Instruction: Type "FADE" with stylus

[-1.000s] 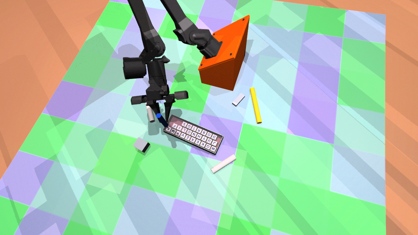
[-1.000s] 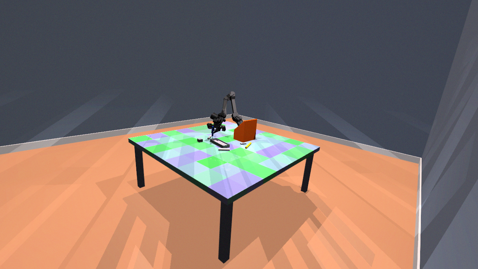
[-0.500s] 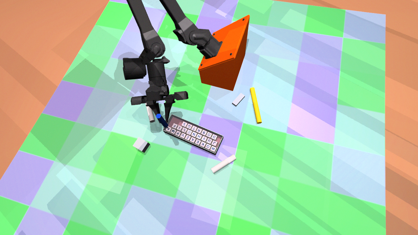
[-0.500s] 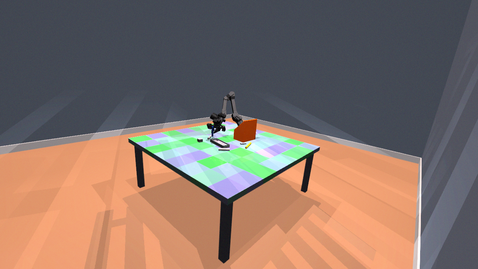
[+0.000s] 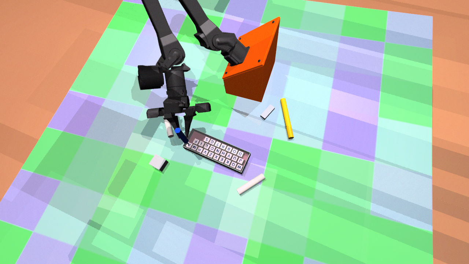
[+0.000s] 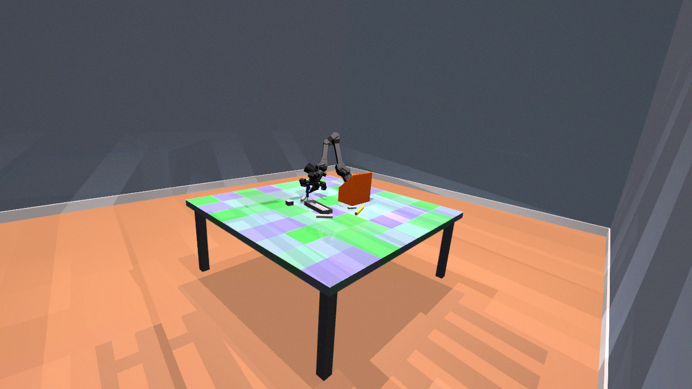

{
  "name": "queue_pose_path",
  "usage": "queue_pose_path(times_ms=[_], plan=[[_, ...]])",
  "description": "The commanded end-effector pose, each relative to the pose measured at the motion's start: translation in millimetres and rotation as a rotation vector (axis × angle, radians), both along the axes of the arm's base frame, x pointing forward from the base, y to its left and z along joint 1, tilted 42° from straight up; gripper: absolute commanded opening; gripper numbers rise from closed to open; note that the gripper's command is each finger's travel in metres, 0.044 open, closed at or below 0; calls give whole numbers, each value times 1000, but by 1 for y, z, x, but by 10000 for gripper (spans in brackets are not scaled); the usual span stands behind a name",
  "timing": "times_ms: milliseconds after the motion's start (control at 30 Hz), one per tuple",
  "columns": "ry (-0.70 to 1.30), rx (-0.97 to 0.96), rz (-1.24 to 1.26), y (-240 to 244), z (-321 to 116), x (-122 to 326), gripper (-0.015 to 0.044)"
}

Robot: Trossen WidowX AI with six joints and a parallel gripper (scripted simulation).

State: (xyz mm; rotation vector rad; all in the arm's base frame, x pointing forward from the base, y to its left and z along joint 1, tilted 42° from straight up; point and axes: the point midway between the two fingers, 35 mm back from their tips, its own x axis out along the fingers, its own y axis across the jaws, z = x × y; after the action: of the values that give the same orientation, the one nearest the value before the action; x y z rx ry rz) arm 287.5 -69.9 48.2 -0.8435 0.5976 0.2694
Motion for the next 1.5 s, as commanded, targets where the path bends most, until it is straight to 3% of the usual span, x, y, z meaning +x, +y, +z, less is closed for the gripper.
queue_pose_path(times_ms=[0,1133,1467], plan=[[-1,-1,6,-1,-2,0,81],[-1,-2,6,-10,-12,1,81],[-1,-1,7,4,4,1,81]])
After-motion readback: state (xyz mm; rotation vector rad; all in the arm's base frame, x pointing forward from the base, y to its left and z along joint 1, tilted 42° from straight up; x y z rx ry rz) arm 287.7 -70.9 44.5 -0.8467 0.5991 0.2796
